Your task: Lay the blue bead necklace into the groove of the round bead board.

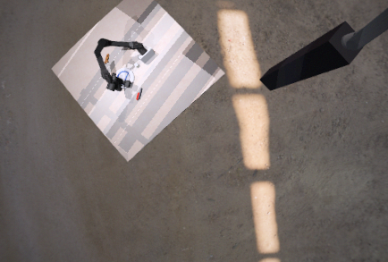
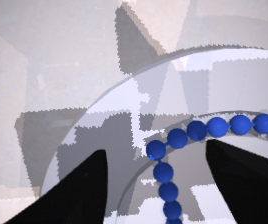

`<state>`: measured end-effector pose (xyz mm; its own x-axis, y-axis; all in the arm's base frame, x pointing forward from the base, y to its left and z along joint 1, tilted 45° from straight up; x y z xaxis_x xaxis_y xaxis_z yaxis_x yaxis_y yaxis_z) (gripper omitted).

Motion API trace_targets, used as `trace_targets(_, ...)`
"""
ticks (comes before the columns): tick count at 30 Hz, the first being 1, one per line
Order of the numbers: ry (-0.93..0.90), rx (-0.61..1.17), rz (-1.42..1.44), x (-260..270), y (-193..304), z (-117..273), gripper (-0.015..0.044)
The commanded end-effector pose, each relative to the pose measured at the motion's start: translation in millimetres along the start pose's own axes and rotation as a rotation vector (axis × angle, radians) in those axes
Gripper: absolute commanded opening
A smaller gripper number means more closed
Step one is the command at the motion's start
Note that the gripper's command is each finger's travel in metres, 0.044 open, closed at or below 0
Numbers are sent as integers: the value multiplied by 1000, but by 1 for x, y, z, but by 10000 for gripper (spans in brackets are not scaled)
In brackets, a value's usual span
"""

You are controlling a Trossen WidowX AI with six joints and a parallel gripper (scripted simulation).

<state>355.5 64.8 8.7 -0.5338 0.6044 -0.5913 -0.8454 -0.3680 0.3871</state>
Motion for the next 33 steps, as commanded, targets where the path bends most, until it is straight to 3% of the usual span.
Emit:
trace_targets(1, 1, 0, 1, 0, 0, 1, 341)
trace_targets(5, 0, 1, 4, 0, 0, 1, 440)
trace_targets(26, 1, -1, 4, 0, 0, 5, 440)
trace_targets(33, -1, 0, 48, 2, 40, 22, 256)
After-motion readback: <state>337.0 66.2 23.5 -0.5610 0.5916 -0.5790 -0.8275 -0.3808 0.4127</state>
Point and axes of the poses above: the point midway between the two fingers, 35 mm back from their tips, its own z axis back along the fingers, its own x axis across the jaws, y = z × x, the point moved 8 cm from there along z, back along the fingers, and after that the axes turned 7 degrees about z, right-handed, at the moved point
